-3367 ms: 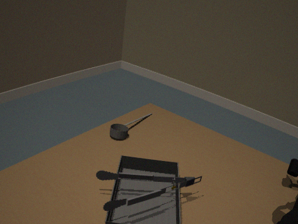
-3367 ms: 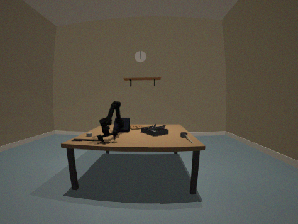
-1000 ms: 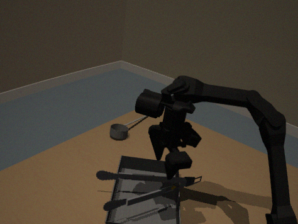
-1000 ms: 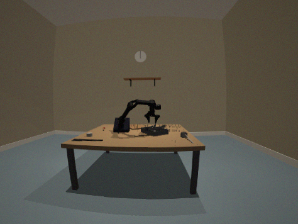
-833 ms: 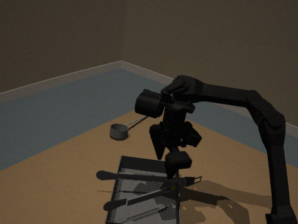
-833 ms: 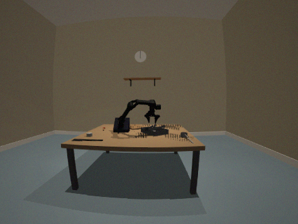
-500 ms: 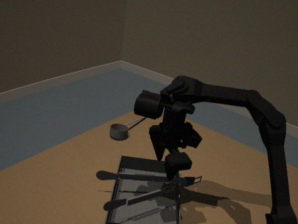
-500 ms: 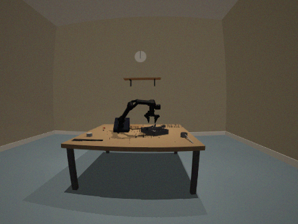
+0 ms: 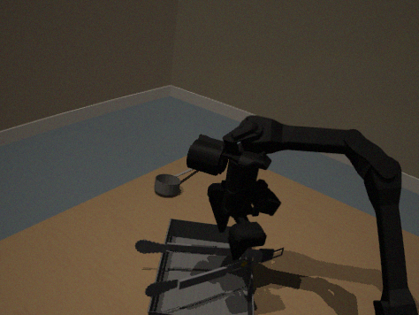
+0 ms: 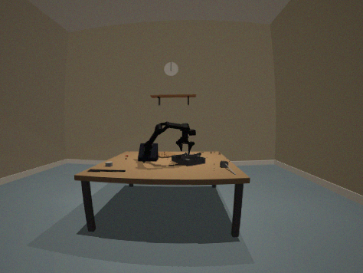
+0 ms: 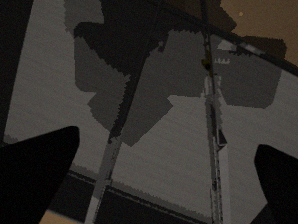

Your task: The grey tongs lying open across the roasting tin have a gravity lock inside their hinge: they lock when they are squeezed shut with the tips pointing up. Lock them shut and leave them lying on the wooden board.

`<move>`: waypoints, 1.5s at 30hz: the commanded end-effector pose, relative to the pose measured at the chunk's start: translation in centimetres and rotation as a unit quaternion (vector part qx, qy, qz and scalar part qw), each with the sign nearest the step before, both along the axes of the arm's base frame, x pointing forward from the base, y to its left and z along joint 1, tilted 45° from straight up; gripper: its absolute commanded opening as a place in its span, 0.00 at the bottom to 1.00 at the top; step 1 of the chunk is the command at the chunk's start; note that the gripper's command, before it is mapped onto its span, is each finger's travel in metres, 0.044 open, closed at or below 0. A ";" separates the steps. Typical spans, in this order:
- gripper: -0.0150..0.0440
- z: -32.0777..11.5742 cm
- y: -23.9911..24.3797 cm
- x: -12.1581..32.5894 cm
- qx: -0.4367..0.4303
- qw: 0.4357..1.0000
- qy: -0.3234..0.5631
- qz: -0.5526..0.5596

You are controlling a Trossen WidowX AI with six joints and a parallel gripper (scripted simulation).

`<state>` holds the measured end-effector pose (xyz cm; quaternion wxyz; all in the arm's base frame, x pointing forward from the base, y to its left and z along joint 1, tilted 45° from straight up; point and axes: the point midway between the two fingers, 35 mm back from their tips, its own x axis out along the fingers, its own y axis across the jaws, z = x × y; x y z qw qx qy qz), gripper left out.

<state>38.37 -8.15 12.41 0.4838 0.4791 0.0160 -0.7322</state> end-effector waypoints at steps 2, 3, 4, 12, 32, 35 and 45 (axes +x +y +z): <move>1.00 -0.8 -0.8 -0.1 -0.002 1.000 0.003 0.000; 1.00 -0.9 -0.9 -0.1 -0.002 1.000 0.003 0.000; 1.00 -1.0 -1.1 -0.1 -0.002 1.000 0.003 0.000; 1.00 -1.9 -2.0 -0.2 -0.002 1.000 0.003 0.000; 1.00 -4.2 -4.2 -0.6 -0.004 1.000 0.003 0.000; 1.00 -4.5 -4.6 -0.6 -0.004 1.000 0.003 0.000; 1.00 -5.6 -5.7 -1.0 -0.005 1.000 0.003 0.000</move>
